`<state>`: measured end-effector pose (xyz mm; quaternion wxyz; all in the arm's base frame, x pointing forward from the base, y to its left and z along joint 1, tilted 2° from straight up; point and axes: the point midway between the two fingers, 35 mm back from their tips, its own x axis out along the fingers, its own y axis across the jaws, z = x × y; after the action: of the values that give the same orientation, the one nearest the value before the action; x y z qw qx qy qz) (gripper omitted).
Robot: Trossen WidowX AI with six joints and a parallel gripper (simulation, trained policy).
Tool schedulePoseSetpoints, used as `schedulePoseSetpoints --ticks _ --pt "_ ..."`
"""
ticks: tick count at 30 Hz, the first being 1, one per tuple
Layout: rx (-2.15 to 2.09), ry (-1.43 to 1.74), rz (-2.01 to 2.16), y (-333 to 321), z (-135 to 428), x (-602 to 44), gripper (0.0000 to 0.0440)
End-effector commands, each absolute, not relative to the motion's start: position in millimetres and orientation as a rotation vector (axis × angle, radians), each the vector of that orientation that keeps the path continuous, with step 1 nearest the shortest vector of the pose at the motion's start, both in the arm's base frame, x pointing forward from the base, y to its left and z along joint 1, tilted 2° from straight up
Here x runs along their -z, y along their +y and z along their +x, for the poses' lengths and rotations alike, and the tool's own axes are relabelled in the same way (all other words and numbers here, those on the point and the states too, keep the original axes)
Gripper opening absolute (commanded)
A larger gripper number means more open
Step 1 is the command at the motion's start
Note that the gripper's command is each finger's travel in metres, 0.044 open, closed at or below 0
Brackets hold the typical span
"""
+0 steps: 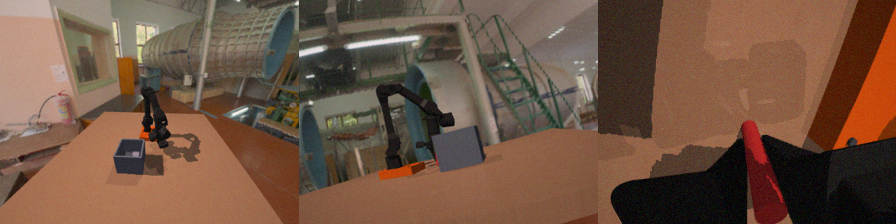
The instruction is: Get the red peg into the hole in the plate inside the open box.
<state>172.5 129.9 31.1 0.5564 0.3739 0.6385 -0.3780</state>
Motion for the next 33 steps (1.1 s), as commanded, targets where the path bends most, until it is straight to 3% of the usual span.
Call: schedulePoseSetpoints --ticks 1,18,33 --pt "0.847 1.513 0.921 137.2 179.3 -37.4 0.0000" --pt "0.658 1.454 1.116 153.3 206.5 -101.5 0.0000" --pt "0.565 1.281 1.166 119.8 233.4 -174.1 0.0000"
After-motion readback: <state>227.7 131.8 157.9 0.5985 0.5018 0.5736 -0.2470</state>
